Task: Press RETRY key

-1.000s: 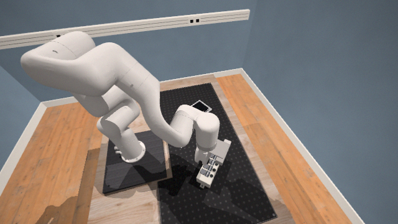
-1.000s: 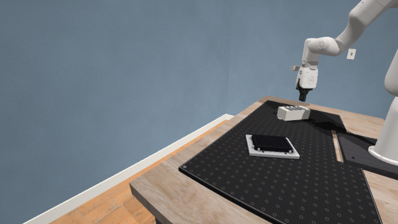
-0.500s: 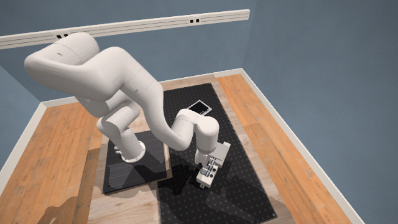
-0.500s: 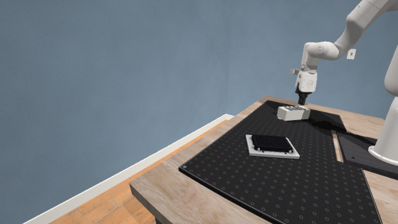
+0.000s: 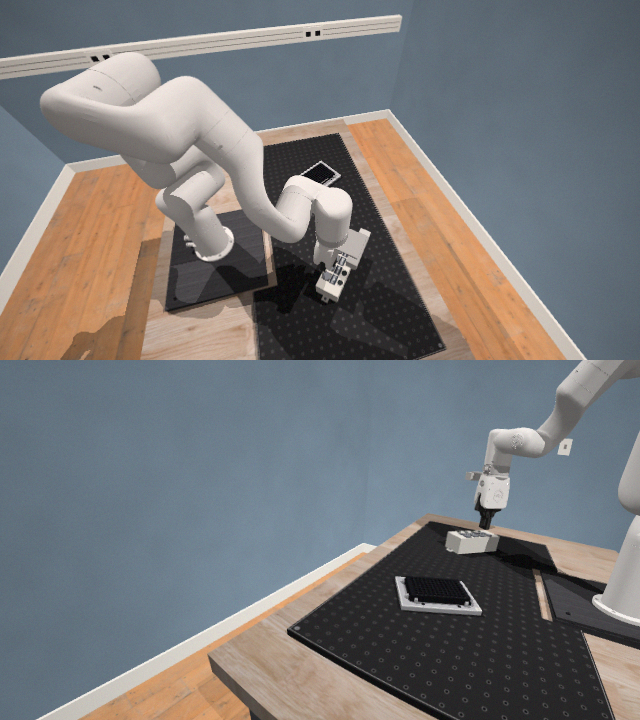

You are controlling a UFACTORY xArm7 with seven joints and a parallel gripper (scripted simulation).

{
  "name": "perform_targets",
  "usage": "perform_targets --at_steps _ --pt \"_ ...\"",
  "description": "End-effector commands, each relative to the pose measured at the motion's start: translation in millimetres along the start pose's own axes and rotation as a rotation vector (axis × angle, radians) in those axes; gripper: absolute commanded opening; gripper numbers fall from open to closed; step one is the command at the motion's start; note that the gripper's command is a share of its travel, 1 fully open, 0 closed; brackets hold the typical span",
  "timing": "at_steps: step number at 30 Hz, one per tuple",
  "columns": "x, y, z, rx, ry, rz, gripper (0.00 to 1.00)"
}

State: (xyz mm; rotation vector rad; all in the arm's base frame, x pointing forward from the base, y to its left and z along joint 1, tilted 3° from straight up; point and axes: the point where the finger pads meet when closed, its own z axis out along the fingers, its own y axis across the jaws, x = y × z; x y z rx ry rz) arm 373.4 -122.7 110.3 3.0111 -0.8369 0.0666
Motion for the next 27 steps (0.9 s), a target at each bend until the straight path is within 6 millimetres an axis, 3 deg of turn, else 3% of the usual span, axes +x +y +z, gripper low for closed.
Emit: perform_targets --at_steps 1,27 --pt "2 0 1 0.001 0.004 0.000 0.00" --pt "2 0 16 0.001 0.004 0.000 0.00"
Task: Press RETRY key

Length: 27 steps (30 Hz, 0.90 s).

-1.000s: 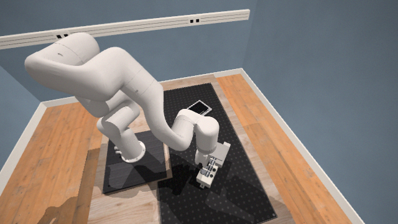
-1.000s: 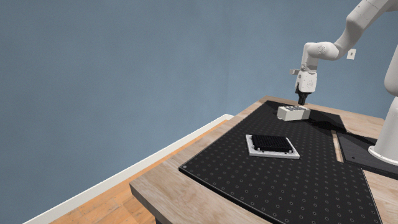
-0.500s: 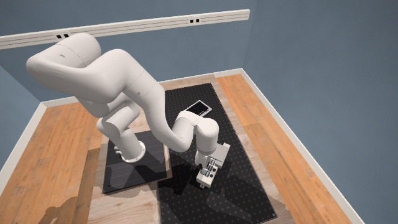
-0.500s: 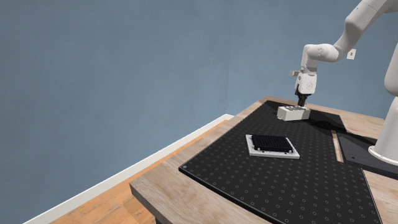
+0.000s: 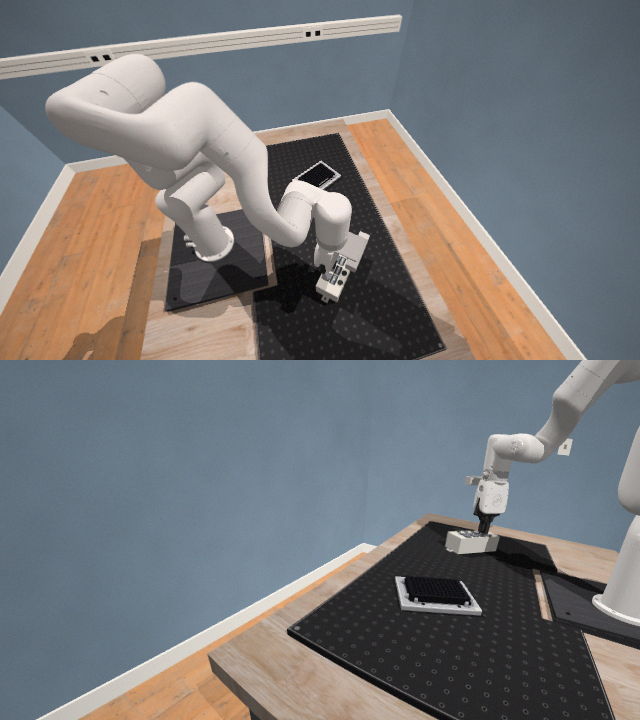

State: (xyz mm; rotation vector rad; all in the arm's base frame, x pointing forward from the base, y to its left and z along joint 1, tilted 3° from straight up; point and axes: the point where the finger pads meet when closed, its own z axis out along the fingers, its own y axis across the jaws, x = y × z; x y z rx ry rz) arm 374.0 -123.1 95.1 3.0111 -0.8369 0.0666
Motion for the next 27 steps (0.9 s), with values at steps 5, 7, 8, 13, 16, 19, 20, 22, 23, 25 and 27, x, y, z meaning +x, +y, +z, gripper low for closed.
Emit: perform_targets --at_steps 5,7,8,13,16,19,20,22,23,25,27 --pt "1.6 -0.3 4.2 0.001 0.004 0.000 0.00" --pt "1.6 -0.3 5.6 0.001 0.004 0.000 0.00" --pt "1.6 -0.3 6.2 0.001 0.004 0.000 0.00" --pt "1.7 -0.3 8.2 0.001 0.004 0.000 0.00" --pt "1.7 -0.3 9.6 0.001 0.004 0.000 0.00" --pt "1.6 -0.3 9.7 0.001 0.004 0.000 0.00" --pt "1.6 -0.3 9.7 0.001 0.004 0.000 0.00" --pt "1.7 -0.3 9.8 0.001 0.004 0.000 0.00" --pt "1.7 -0.3 9.9 0.001 0.004 0.000 0.00" --pt "1.7 -0.3 9.8 0.001 0.004 0.000 0.00" --pt "1.7 -0.3 9.8 0.001 0.004 0.000 0.00"
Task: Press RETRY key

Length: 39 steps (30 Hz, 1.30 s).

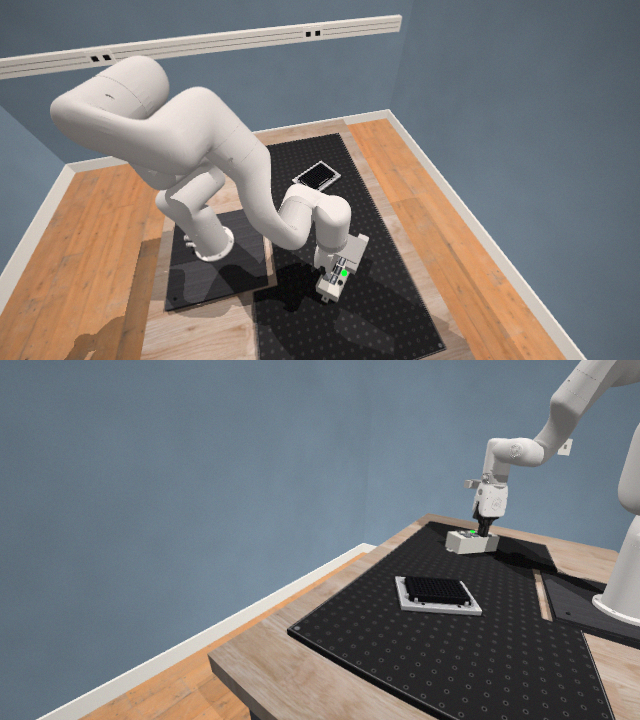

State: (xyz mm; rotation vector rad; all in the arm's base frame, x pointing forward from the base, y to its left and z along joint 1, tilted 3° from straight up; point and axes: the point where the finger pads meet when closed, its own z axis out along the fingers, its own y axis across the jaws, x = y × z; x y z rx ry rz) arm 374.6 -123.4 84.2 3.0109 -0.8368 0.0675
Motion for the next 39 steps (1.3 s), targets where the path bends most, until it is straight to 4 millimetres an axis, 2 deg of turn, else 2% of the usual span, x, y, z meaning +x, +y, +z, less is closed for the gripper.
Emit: perform_targets --at_steps 1,9,39 --pt "1 0 -1 0.001 0.004 0.000 0.00" --pt "1 0 -1 0.001 0.004 0.000 0.00" --pt "1 0 -45 0.001 0.004 0.000 0.00"
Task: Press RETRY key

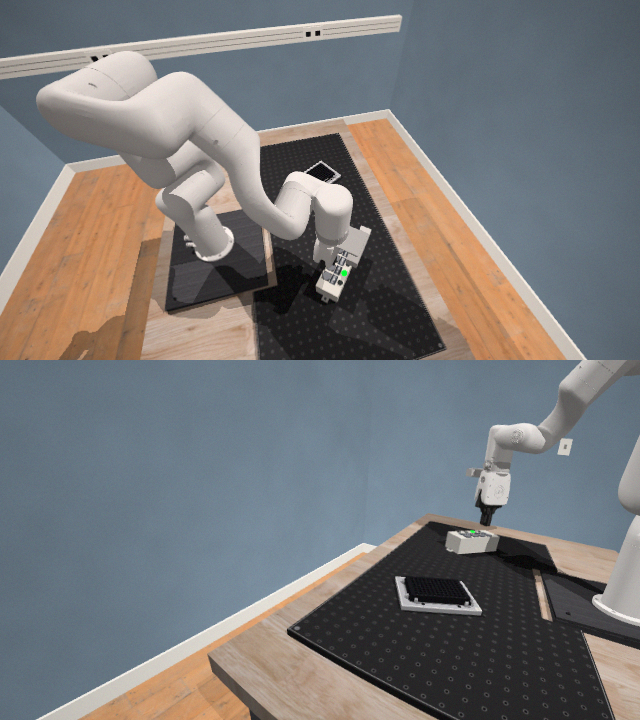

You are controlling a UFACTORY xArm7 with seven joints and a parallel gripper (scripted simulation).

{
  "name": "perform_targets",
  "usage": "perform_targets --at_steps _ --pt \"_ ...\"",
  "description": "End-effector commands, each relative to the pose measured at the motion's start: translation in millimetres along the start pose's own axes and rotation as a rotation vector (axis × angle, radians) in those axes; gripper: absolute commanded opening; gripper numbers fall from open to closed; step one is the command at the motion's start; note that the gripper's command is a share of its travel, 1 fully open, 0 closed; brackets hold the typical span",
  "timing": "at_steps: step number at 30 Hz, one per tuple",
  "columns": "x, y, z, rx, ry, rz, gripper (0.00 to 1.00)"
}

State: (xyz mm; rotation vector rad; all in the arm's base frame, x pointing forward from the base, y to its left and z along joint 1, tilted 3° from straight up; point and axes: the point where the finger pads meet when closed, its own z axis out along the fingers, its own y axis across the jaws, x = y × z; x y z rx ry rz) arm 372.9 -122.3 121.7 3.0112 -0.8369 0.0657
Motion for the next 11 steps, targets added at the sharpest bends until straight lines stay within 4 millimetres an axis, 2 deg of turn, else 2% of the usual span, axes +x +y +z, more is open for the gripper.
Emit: perform_targets --at_steps 1,5,11 --pt "1.7 -0.3 -8.9 0.001 0.005 0.000 0.00" --pt "1.7 -0.3 -15.6 0.001 0.005 0.000 0.00" --pt "1.7 -0.3 -15.6 0.001 0.005 0.000 0.00"
